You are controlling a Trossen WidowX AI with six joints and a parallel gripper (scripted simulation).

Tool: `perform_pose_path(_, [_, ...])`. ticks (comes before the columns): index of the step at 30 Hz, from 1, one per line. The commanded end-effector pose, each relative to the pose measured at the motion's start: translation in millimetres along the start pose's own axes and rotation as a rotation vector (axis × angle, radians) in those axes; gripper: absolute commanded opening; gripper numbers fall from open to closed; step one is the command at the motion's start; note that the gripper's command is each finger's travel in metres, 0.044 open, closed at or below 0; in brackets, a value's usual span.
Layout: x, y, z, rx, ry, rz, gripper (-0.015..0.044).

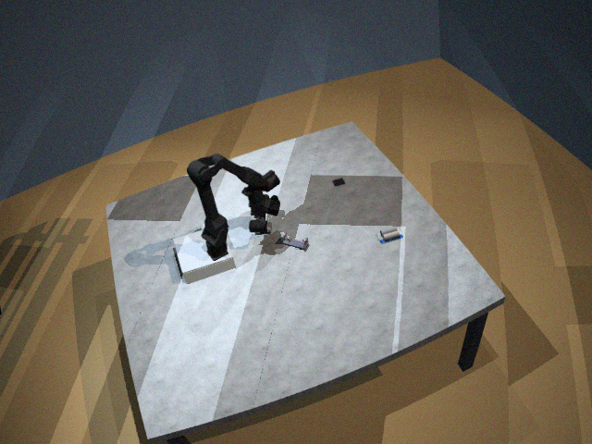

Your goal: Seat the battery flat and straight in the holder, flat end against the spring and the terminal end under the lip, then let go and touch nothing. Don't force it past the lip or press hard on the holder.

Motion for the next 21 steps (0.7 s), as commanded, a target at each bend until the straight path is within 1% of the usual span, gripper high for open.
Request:
perform_pose_path(1, [-8.5, -2.6, 1.8, -0.003, 0.004, 0.011, 0.0232])
perform_pose_path(5, [-12.4, -2.9, 2.1, -0.002, 0.004, 0.011, 0.0232])
perform_pose_path(9, [-12.4, -2.9, 2.1, -0.002, 0.004, 0.011, 0.0127])
perform_pose_path(17, [-12.4, -2.9, 2.1, -0.002, 0.004, 0.011, 0.0074])
perform_pose_path(21, [-12.4, -2.9, 2.1, -0.002, 0.004, 0.011, 0.0070])
Point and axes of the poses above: the point midway between the two fingers, 35 mm back from their tips, its own x axis back along the fingers, its own y axis across the jaws, z = x × y, the point moved 5 cm from there along x, back along the fingers, and after that the axes turned 4 degrees about x, right-handed, at the moved point
